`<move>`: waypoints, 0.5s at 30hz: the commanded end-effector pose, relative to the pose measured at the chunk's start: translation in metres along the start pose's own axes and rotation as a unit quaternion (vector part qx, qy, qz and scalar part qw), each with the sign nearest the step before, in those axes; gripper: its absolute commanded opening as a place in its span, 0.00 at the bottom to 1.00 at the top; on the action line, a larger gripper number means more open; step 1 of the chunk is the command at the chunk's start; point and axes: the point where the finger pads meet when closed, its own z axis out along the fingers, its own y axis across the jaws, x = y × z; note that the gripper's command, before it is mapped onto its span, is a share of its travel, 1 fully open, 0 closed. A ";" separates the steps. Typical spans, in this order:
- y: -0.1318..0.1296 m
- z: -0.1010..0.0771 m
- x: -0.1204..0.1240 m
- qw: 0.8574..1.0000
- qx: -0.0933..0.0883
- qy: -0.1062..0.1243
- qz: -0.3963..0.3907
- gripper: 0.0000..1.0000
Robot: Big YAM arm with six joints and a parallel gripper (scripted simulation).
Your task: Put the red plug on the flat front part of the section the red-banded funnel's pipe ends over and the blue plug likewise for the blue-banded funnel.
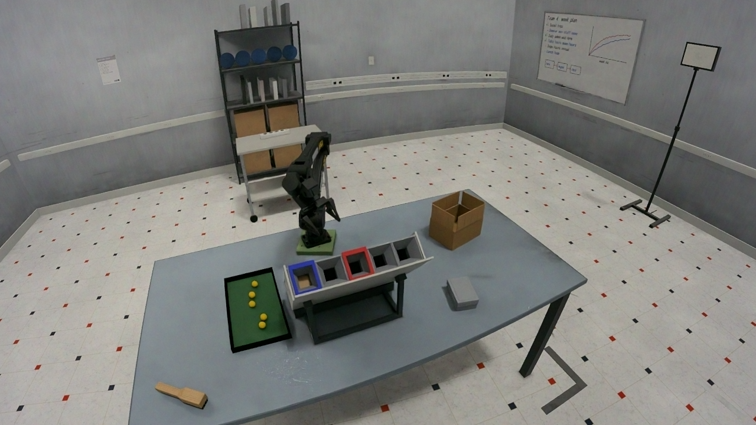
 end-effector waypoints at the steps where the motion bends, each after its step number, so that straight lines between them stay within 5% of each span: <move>1: 0.003 -0.006 -0.020 1.000 0.004 0.023 -0.008 1.00; 9: 0.001 0.000 -0.002 0.990 0.045 0.118 0.059 1.00; 11: 0.001 0.000 -0.002 0.990 0.045 0.118 0.059 1.00; 15: 0.001 0.001 0.005 0.980 0.063 0.177 0.073 1.00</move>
